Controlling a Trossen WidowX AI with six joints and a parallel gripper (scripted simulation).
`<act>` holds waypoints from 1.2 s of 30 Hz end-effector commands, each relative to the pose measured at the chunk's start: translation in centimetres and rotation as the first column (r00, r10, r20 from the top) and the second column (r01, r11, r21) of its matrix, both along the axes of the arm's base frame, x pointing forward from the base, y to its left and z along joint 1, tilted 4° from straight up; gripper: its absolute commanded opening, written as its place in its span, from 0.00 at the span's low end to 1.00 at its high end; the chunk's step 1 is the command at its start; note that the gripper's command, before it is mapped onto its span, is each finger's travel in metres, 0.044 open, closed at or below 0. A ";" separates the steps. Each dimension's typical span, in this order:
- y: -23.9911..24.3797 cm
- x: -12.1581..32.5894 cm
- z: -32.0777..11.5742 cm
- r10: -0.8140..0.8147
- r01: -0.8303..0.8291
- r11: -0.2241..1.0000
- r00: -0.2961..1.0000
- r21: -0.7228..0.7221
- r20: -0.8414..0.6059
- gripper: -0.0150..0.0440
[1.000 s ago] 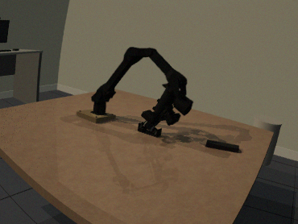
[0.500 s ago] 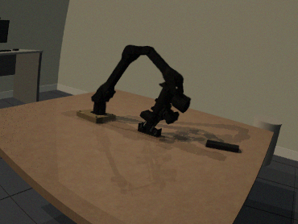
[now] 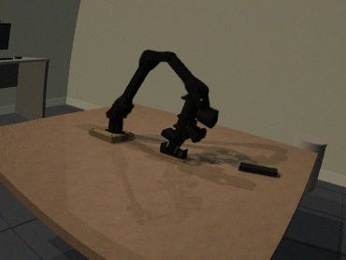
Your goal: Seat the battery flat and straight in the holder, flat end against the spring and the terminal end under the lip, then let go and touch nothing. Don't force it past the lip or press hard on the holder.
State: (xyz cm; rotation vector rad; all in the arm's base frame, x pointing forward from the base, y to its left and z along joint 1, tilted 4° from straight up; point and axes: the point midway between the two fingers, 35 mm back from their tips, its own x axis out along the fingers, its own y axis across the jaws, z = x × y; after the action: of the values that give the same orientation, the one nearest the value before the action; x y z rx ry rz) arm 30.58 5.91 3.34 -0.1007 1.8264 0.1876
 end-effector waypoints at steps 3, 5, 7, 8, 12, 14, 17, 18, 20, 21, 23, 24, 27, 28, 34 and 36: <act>0.1 0.4 -0.1 -0.010 0.010 1.000 0.999 0.009 0.048 0.40; 0.1 0.3 -0.1 -0.011 0.010 1.000 0.998 0.011 0.057 0.40; 0.1 0.3 -0.2 -0.011 0.011 1.000 0.998 0.012 0.067 0.40; 0.1 0.3 -0.2 -0.012 0.011 1.000 0.997 0.013 0.071 0.40; 0.1 0.2 -0.2 -0.013 0.012 1.000 0.996 0.016 0.090 0.40; 0.0 0.2 -0.2 -0.014 0.013 1.000 0.995 0.018 0.099 0.40; 0.0 0.1 -0.3 -0.015 0.013 1.000 0.994 0.020 0.113 0.40; 0.0 0.1 -0.3 -0.016 0.014 1.000 0.993 0.021 0.117 0.40; 0.0 0.1 -0.3 -0.017 0.014 1.000 0.992 0.022 0.126 0.40; 0.0 0.0 -0.3 -0.017 0.014 1.000 0.991 0.023 0.131 0.40; 0.0 0.0 -0.4 -0.018 0.015 1.000 0.990 0.024 0.140 0.40; 0.0 0.0 -0.4 -0.018 0.015 1.000 0.989 0.025 0.144 0.40; 0.0 -0.1 -0.4 -0.019 0.015 1.000 0.987 0.027 0.158 0.40; 0.0 -0.1 -0.4 -0.020 0.015 0.999 0.987 0.028 0.162 0.40; 0.0 -0.2 -0.5 -0.022 0.016 0.999 0.982 0.032 0.190 0.40; 0.0 -0.3 -0.6 -0.023 0.017 0.999 0.980 0.033 0.199 0.40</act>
State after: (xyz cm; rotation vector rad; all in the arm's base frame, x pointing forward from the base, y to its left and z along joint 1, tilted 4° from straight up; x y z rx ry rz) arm 30.02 5.83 2.75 -0.0840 1.6531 0.1880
